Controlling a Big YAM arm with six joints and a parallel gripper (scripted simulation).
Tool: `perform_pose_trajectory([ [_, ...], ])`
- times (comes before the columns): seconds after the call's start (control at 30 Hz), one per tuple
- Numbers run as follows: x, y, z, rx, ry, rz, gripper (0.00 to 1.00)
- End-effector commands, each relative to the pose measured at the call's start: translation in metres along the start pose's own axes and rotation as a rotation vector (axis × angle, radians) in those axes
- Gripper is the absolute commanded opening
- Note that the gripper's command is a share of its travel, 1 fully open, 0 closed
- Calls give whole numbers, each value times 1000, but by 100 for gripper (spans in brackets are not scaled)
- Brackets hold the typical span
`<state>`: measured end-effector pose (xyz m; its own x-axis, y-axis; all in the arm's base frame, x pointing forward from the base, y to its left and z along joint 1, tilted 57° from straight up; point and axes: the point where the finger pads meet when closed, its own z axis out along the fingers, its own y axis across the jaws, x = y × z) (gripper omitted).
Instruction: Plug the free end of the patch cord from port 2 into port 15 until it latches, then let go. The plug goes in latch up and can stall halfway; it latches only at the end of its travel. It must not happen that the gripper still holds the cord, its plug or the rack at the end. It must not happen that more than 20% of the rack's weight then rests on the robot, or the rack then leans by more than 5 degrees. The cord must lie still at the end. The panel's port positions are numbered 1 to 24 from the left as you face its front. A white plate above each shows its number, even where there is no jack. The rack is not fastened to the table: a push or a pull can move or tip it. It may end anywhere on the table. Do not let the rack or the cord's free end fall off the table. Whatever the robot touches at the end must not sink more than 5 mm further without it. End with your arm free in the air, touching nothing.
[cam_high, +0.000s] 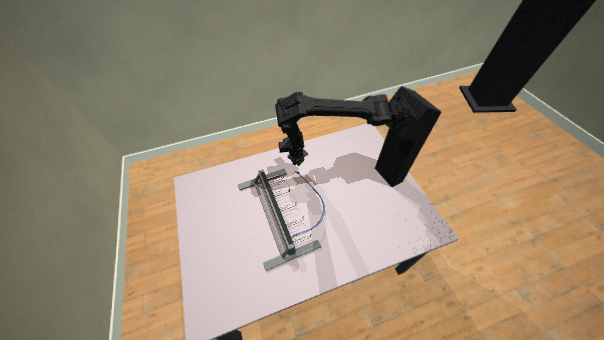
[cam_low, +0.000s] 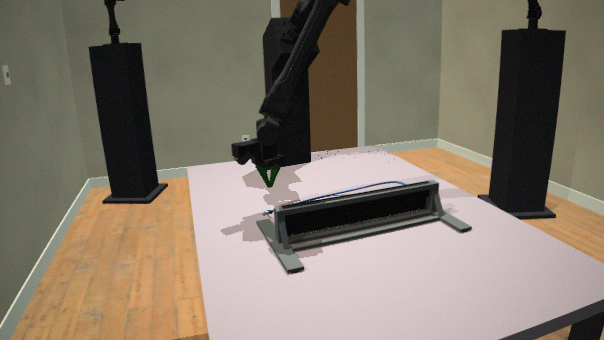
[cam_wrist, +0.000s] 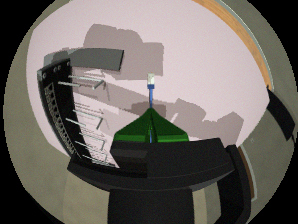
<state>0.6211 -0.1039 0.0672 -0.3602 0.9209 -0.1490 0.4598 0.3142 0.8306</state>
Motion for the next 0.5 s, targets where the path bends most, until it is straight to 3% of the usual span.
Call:
perform_pose_trajectory([
  [0.0, 5, -1, 5, 2, 5, 7, 0],
  [0.43, 4, -1, 6, 3, 5, 8, 0],
  [0.47, 4, -1, 6, 3, 5, 8, 36],
])
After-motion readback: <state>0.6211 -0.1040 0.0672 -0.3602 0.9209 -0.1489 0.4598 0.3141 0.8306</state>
